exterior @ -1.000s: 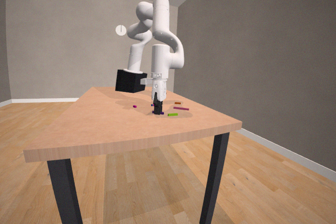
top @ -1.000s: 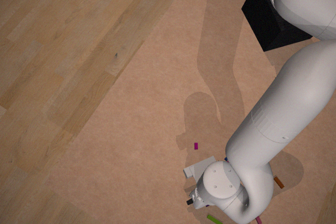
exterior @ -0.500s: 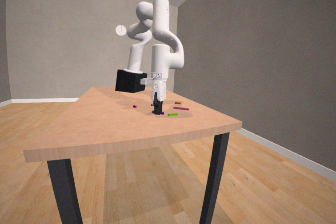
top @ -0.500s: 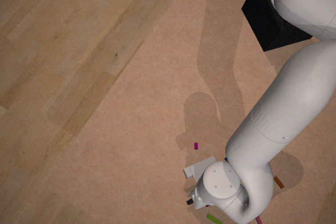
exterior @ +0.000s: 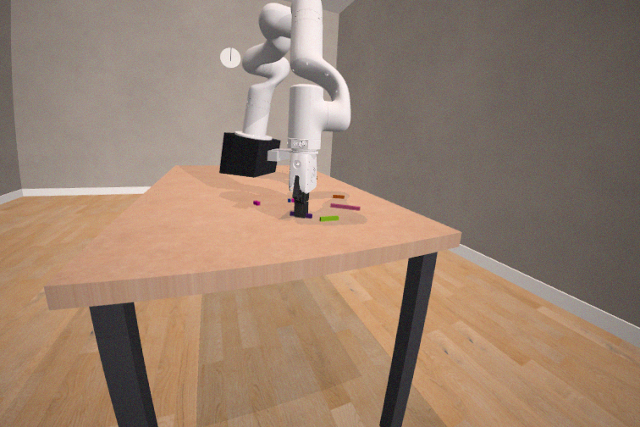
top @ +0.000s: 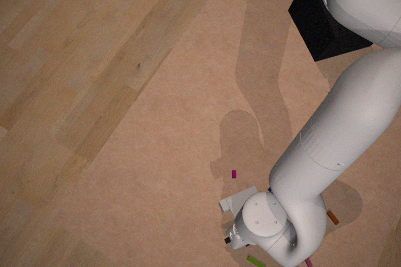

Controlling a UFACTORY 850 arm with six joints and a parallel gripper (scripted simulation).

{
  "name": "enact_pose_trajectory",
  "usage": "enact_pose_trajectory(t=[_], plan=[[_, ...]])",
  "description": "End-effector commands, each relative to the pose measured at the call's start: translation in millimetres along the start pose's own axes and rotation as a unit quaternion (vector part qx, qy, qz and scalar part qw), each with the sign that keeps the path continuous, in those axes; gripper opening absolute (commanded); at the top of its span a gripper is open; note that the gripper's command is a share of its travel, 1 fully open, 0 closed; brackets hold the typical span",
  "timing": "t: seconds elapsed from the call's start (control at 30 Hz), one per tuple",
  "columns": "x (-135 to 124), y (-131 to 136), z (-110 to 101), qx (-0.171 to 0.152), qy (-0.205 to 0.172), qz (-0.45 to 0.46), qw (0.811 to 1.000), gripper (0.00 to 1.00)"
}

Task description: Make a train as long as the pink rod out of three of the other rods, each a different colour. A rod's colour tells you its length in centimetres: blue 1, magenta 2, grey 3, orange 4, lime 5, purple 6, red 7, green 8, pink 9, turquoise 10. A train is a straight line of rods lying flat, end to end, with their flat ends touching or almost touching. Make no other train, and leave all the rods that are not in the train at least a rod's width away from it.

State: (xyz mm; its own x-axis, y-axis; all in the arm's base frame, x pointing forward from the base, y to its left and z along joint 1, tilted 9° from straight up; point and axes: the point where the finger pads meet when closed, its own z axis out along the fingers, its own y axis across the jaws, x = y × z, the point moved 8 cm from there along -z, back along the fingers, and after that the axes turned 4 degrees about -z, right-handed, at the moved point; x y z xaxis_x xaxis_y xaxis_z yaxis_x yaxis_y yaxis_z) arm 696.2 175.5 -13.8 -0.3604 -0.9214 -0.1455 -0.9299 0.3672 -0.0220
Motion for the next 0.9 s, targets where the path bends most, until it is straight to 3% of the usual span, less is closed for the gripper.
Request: enact_pose_trajectory(t=[0.0,0.87], plan=[[-0.6,-0.9,-1.1,0.001,-0.001,0.000,1.000,0.04],[-0.6,-0.9,-7.2,0.001,-0.001,0.000,1.000,0.04]])
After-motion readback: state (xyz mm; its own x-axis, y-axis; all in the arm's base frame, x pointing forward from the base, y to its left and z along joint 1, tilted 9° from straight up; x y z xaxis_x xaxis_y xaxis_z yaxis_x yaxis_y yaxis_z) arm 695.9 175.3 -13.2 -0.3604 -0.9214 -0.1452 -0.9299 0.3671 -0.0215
